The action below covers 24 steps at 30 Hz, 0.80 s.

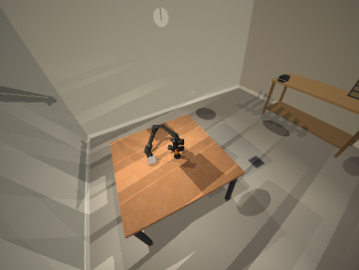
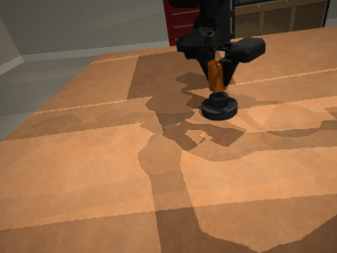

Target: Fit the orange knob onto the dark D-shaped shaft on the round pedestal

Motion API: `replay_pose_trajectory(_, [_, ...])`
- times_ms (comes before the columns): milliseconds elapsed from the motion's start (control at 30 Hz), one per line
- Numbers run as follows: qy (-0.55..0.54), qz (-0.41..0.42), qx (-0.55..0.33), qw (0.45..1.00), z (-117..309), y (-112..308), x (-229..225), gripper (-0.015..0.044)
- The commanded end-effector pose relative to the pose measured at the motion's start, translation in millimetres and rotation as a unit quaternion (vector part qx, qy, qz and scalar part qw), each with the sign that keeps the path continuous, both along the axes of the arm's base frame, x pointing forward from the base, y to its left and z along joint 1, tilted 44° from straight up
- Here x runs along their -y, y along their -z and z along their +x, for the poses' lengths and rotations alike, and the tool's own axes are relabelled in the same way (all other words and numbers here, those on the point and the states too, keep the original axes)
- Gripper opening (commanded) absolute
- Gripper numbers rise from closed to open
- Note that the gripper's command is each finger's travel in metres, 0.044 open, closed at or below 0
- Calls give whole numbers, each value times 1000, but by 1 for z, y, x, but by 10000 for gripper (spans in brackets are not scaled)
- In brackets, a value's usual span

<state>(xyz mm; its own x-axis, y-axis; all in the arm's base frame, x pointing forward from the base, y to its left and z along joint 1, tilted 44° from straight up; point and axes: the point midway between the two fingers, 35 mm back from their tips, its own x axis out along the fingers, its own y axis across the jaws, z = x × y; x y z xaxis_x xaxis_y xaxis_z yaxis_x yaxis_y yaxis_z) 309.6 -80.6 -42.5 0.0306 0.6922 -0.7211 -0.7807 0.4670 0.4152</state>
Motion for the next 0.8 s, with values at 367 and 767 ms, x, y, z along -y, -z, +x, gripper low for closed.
replay_pose_trajectory(367, [0,-1,2,1000,0,2,-1,0])
replay_pose_trajectory(767, [0,-1,2,1000,-1,-1,1,0])
